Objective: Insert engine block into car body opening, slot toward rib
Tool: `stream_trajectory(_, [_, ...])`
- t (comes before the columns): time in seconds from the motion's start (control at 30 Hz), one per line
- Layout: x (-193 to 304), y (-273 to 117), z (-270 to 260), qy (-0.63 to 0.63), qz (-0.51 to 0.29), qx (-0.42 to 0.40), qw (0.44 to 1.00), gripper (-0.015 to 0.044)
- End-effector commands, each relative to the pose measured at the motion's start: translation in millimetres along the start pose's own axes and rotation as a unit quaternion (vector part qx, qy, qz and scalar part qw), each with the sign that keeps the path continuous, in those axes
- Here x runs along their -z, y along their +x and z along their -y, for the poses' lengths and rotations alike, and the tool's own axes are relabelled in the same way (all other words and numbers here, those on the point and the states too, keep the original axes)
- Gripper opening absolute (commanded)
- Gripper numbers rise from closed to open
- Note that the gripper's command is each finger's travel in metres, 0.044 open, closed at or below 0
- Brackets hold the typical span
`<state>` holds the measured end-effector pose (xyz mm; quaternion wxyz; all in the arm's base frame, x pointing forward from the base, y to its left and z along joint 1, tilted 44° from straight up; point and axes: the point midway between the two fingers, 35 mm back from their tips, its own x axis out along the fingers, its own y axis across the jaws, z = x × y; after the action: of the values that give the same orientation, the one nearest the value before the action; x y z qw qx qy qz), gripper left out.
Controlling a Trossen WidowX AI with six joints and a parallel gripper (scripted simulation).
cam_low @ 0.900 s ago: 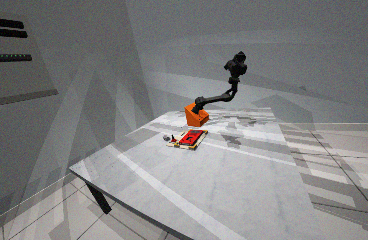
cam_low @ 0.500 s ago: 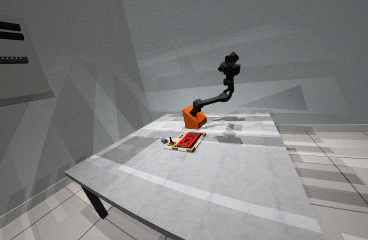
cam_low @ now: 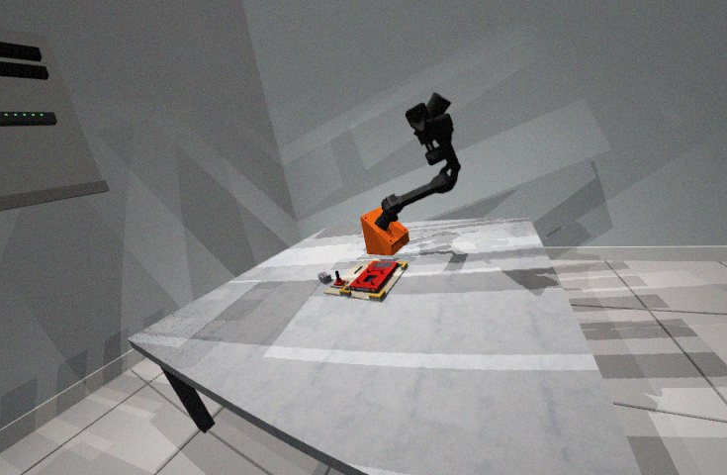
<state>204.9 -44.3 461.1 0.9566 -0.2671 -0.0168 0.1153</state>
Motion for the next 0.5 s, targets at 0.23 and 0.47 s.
stream_trajectory(0.23, [48.9, 19.5, 27.6, 0.168, -0.048, 0.005, 0.985, 0.044])
stream_trajectory(0.47, [82.4, 28.0, 40.8, 0.259, -0.083, 0.019, 0.962, 0.044])
